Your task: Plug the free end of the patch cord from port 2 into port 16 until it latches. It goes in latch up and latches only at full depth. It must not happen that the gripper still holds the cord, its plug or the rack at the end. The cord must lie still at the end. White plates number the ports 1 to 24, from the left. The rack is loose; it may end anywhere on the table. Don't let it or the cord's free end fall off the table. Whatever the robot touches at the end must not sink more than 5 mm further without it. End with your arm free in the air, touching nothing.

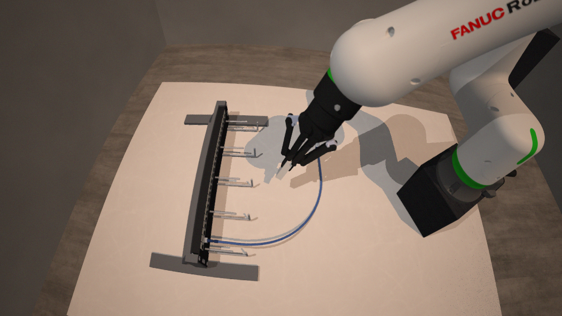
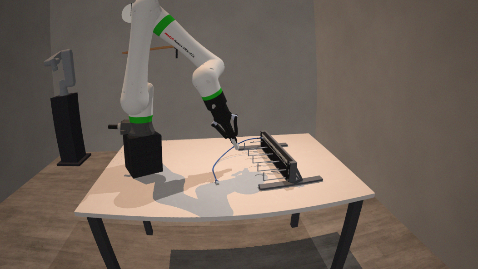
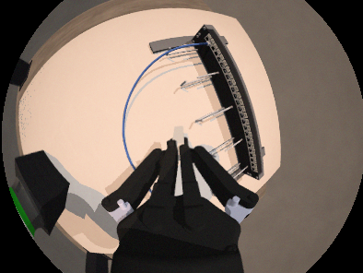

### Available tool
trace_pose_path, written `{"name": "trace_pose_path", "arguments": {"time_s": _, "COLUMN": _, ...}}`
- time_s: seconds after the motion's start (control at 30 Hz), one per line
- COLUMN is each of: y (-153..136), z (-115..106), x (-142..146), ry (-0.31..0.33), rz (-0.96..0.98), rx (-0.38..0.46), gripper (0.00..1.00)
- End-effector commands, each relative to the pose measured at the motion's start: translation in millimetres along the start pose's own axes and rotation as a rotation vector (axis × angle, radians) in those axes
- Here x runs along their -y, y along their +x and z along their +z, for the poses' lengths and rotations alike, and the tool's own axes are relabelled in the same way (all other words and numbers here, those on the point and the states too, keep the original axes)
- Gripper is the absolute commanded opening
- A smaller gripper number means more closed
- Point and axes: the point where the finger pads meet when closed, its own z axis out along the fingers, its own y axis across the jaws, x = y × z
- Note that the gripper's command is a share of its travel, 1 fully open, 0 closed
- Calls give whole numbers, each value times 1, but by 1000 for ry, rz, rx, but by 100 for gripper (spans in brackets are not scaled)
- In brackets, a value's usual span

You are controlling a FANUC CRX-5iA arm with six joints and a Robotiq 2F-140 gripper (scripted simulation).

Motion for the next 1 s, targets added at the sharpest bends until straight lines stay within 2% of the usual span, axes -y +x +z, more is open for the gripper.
{"name": "trace_pose_path", "arguments": {"time_s": 0.0, "y": 40, "z": 7, "x": -12, "ry": -99, "rz": 110, "rx": -57, "gripper": 0}}
{"name": "trace_pose_path", "arguments": {"time_s": 0.27, "y": 94, "z": 4, "x": -26, "ry": -223, "rz": 317, "rx": -158, "gripper": 0}}
{"name": "trace_pose_path", "arguments": {"time_s": 0.33, "y": 94, "z": 4, "x": -26, "ry": -223, "rz": 317, "rx": -158, "gripper": 0}}
{"name": "trace_pose_path", "arguments": {"time_s": 0.37, "y": 110, "z": 1, "x": -29, "ry": -261, "rz": 397, "rx": -192, "gripper": 0}}
{"name": "trace_pose_path", "arguments": {"time_s": 0.7, "y": 149, "z": -14, "x": -30, "ry": -365, "rz": 667, "rx": -289, "gripper": 0}}
{"name": "trace_pose_path", "arguments": {"time_s": 0.83, "y": 158, "z": -21, "x": -26, "ry": -400, "rz": 784, "rx": -321, "gripper": 0}}
{"name": "trace_pose_path", "arguments": {"time_s": 0.9, "y": 158, "z": -21, "x": -26, "ry": -400, "rz": 784, "rx": -321, "gripper": 0}}
{"name": "trace_pose_path", "arguments": {"time_s": 0.97, "y": 164, "z": -27, "x": -20, "ry": -428, "rz": 897, "rx": -346, "gripper": 0}}
